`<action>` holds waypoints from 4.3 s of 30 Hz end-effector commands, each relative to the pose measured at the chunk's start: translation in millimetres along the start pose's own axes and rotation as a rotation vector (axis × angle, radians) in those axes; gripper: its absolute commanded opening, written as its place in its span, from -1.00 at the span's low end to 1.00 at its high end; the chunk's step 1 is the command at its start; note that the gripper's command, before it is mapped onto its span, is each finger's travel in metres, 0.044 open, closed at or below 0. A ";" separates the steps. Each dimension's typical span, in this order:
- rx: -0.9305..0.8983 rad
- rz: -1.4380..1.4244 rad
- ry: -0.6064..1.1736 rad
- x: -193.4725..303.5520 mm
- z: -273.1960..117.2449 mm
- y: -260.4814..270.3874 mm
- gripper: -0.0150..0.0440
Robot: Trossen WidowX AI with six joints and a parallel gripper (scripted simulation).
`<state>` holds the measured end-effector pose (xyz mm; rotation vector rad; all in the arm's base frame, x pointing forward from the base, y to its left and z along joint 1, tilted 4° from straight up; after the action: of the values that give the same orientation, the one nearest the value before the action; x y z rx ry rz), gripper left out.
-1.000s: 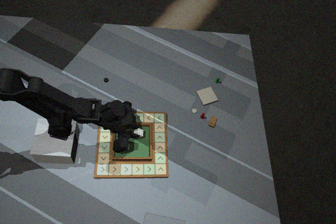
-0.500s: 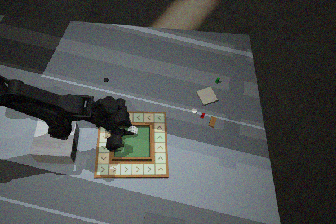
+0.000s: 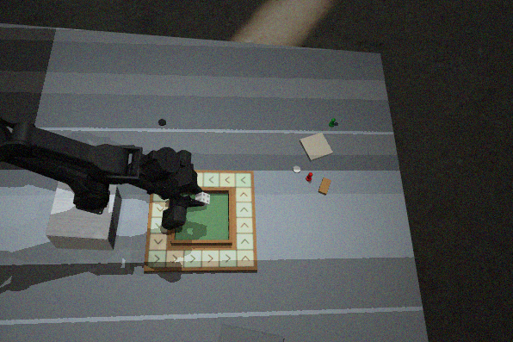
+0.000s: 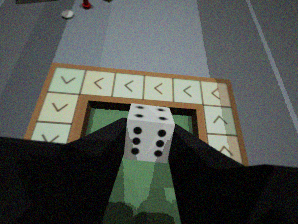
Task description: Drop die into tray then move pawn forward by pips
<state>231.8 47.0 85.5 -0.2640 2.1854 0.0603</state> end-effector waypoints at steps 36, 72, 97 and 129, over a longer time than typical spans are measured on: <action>-0.025 -0.013 0.745 -13.2 17.0 5.6 0.82; -0.090 -0.122 0.848 105.0 -15.2 71.1 0.19; -0.090 -0.122 0.848 123.1 -1.4 70.8 -0.35; -0.091 -0.121 0.848 27.2 -85.3 72.5 -0.49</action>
<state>136.2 102.2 98.0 -0.5495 3.0049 -0.0363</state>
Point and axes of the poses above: the point midway between the two fingers, 35 mm back from their tips, its own z axis out along the fingers, its own y axis across the jaws, x = y × z, the point moved 1 cm from there along -z, back along the fingers, and after that the axes turned 2 degrees about -z, right-handed, at the moved point
